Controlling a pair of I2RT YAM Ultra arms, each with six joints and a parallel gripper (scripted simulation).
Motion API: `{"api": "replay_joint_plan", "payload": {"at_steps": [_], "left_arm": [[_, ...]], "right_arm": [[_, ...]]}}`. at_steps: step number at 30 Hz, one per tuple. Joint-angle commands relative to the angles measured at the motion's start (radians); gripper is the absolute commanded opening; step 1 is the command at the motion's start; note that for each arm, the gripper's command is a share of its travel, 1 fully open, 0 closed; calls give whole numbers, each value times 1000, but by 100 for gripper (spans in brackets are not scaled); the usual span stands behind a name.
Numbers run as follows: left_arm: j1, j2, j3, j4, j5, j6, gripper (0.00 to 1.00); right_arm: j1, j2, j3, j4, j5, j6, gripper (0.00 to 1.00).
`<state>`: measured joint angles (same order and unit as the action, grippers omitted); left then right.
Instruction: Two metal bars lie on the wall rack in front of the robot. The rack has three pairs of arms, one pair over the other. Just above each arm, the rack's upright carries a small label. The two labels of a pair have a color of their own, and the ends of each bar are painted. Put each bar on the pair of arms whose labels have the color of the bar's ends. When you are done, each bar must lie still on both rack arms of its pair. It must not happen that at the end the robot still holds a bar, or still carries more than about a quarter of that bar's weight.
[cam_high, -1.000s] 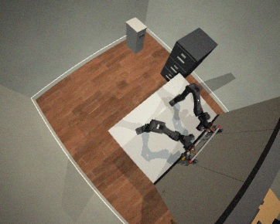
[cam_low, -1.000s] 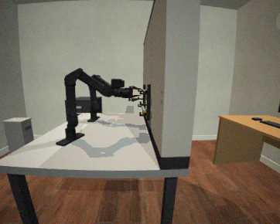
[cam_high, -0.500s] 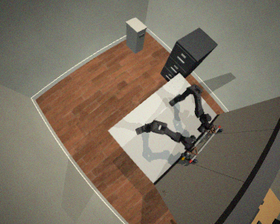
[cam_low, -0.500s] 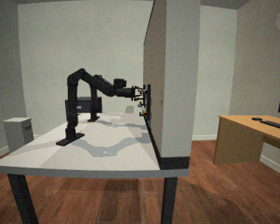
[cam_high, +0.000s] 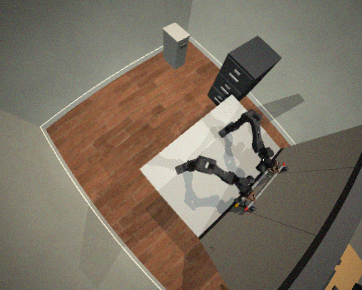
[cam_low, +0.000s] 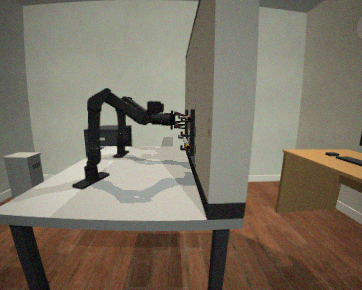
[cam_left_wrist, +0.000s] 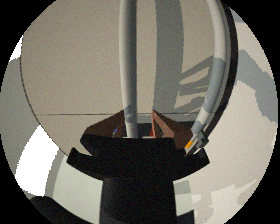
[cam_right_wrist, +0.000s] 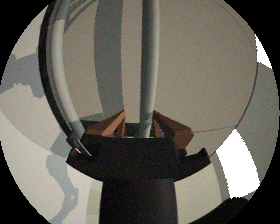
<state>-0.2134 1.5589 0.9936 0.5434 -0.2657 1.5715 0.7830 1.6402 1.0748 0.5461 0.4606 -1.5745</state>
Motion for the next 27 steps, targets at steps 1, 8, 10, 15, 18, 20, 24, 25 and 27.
{"api": "replay_joint_plan", "payload": {"at_steps": [1,8,10,15,18,20,24,25,27], "left_arm": [[11,6,32,-2,5,0,44],[11,7,32,-2,5,0,37],[11,7,32,-2,5,0,34],[11,7,31,-1,5,0,27],[11,7,31,-1,5,0,23],[11,7,31,-1,5,0,21],[11,7,31,-1,5,0,17],[11,7,31,-1,5,0,16],[11,7,31,-1,5,0,13]], "right_arm": [[-8,3,31,-6,-10,3,44],[-8,3,31,-6,-10,3,37],[-8,4,31,-6,-10,3,34],[-8,4,30,-5,-9,3,27],[-8,3,30,-4,-9,3,22],[-8,3,30,-4,-9,3,21],[-8,3,30,-4,-9,3,17],[-8,3,30,-4,-9,3,15],[-8,3,30,-4,-9,3,13]]}}
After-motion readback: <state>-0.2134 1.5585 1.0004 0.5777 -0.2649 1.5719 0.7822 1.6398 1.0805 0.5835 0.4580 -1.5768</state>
